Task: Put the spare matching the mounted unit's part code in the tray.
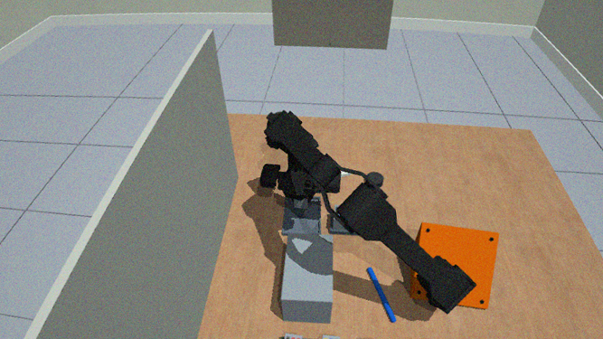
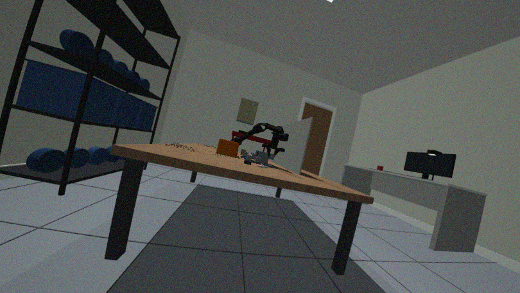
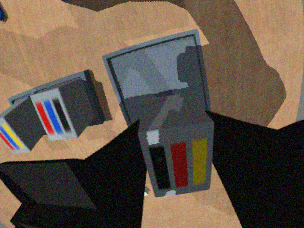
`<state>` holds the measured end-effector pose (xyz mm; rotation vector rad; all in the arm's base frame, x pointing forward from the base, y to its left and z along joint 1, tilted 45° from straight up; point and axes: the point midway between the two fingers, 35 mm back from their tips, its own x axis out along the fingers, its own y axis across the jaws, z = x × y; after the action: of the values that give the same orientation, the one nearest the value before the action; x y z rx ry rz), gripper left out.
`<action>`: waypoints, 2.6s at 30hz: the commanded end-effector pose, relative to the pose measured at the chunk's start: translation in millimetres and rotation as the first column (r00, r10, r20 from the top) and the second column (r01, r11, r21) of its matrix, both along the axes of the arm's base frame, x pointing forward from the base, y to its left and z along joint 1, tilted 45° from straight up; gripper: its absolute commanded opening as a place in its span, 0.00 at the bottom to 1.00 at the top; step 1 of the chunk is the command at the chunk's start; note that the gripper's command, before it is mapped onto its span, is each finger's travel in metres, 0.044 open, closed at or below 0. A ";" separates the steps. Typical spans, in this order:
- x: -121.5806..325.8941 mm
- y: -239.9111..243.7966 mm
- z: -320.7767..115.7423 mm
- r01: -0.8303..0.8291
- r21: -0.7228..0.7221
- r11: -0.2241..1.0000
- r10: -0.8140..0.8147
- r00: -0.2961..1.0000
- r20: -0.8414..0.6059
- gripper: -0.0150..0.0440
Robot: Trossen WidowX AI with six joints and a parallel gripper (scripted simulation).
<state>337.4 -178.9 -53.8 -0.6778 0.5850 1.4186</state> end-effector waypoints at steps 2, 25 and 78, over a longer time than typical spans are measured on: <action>0.4 2.8 -0.7 0.007 0.002 1.000 -0.007 1.000 0.000 0.25; 1.6 14.9 -13.0 0.007 0.003 1.000 -0.007 1.000 0.001 0.25; 0.9 -13.1 12.5 0.015 0.002 1.000 -0.015 1.000 -0.007 1.00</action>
<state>339.0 -166.0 -61.8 -0.6514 0.5877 1.4295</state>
